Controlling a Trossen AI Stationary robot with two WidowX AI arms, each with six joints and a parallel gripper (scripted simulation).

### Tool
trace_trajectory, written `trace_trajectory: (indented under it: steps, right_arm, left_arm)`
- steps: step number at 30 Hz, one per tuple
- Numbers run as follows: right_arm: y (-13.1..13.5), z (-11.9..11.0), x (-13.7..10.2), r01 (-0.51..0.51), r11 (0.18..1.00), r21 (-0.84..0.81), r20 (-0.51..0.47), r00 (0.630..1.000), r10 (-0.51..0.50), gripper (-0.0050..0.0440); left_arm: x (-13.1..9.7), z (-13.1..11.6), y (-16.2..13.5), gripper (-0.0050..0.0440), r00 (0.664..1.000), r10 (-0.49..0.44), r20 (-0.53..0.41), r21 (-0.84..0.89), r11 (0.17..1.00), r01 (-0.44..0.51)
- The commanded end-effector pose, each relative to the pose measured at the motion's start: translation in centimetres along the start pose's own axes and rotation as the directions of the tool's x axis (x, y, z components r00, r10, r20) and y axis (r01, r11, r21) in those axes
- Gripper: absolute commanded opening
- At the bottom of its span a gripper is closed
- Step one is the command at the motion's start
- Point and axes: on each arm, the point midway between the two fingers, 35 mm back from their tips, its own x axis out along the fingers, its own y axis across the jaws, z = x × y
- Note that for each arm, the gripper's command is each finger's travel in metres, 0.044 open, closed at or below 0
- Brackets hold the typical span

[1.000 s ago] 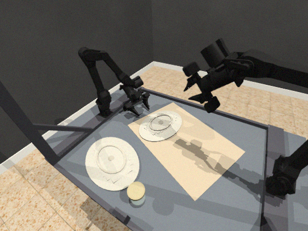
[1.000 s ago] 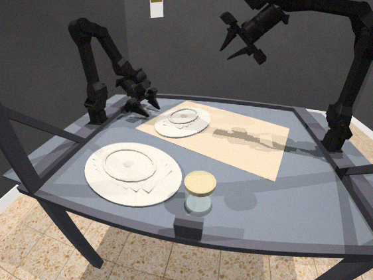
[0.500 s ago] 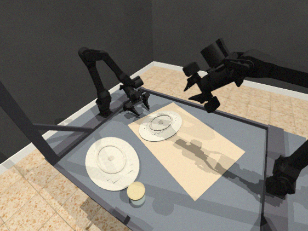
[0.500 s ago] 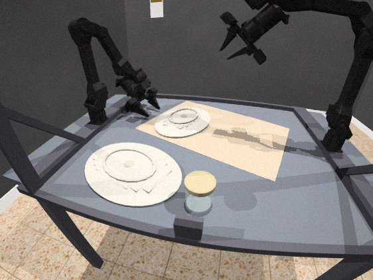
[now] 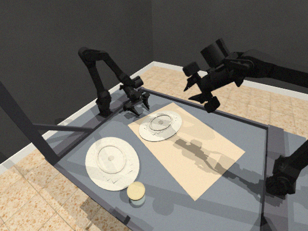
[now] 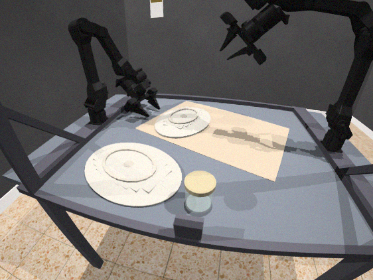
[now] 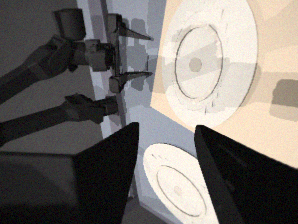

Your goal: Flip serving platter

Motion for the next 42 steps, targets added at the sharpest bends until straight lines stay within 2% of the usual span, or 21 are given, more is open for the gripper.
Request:
trace_trajectory:
  steps: [1, 2, 10, 11, 12, 22, 23, 25, 26, 36, 38, 42]
  right_arm:
    - [1.1, 0.0, -1.4, -0.044, 0.999, 0.006, -0.002, 0.999, 0.044, 0.0160]
    - [1.1, 0.0, -1.4, -0.044, 0.999, 0.006, -0.002, 0.999, 0.044, 0.0160]
    - [1.1, 0.0, -1.4, -0.044, 0.999, 0.006, -0.002, 0.999, 0.044, 0.0160]
    - [1.1, 0.0, -1.4, -0.044, 0.999, 0.006, -0.002, 0.999, 0.044, 0.0160]
    - [1.1, 0.0, -1.4, -0.044, 0.999, 0.006, -0.002, 0.999, 0.044, 0.0160]
    - [1.1, 0.0, -1.4, -0.044, 0.999, 0.006, -0.002, 0.999, 0.044, 0.0160]
    - [1.1, 0.0, -1.4, -0.044, 0.999, 0.006, -0.002, 0.999, 0.044, 0.0160]
    - [1.1, 0.0, -1.4, -0.044, 0.999, 0.006, -0.002, 0.999, 0.044, 0.0160]
    - [1.1, 0.0, -1.4, -0.044, 0.999, 0.006, -0.002, 0.999, 0.044, 0.0160]
    - [1.1, 0.0, -1.4, -0.044, 0.999, 0.006, -0.002, 0.999, 0.044, 0.0160]
    - [1.1, 0.0, -1.4, -0.044, 0.999, 0.006, -0.002, 0.999, 0.044, 0.0160]
    - [1.1, 0.0, -1.4, -0.044, 0.999, 0.006, -0.002, 0.999, 0.044, 0.0160]
  left_arm:
    - [-0.1, 0.5, 0.2, 0.0400, 1.000, 0.010, 0.011, 0.019, 1.000, -0.010]
    - [-0.5, 1.6, 1.3, 0.0400, 0.999, 0.033, 0.040, 0.068, 0.997, -0.035]
    - [-0.5, 1.6, 1.4, 0.0400, 0.999, 0.033, 0.040, 0.066, 0.997, -0.035]
    - [-2.2, 1.5, 1.3, 0.0400, 0.999, 0.035, 0.037, 0.061, 0.997, -0.038]
    - [-2.7, 1.4, 1.3, 0.0400, 0.999, 0.037, 0.036, 0.058, 0.998, -0.039]
    - [-6.6, 0.7, 0.9, 0.0400, 1.000, 0.013, 0.012, 0.040, 0.999, -0.013]
    - [-5.7, 0.6, 0.9, 0.0400, 1.000, 0.015, 0.012, 0.037, 0.999, -0.015]
    - [-5.7, 0.6, 0.9, 0.0400, 1.000, 0.015, 0.012, 0.037, 0.999, -0.015]
    - [-7.5, 0.6, 0.8, 0.0400, 1.000, 0.008, 0.008, 0.040, 0.999, -0.009]
    - [-11.7, 0.0, 0.3, 0.0400, 1.000, -0.006, -0.003, 0.023, 1.000, 0.006]
    - [-10.5, 0.0, 0.1, 0.0400, 1.000, -0.006, 0.001, 0.017, 1.000, 0.006]
    - [-10.6, 0.1, 0.3, 0.0400, 1.000, -0.003, -0.002, 0.022, 1.000, 0.003]
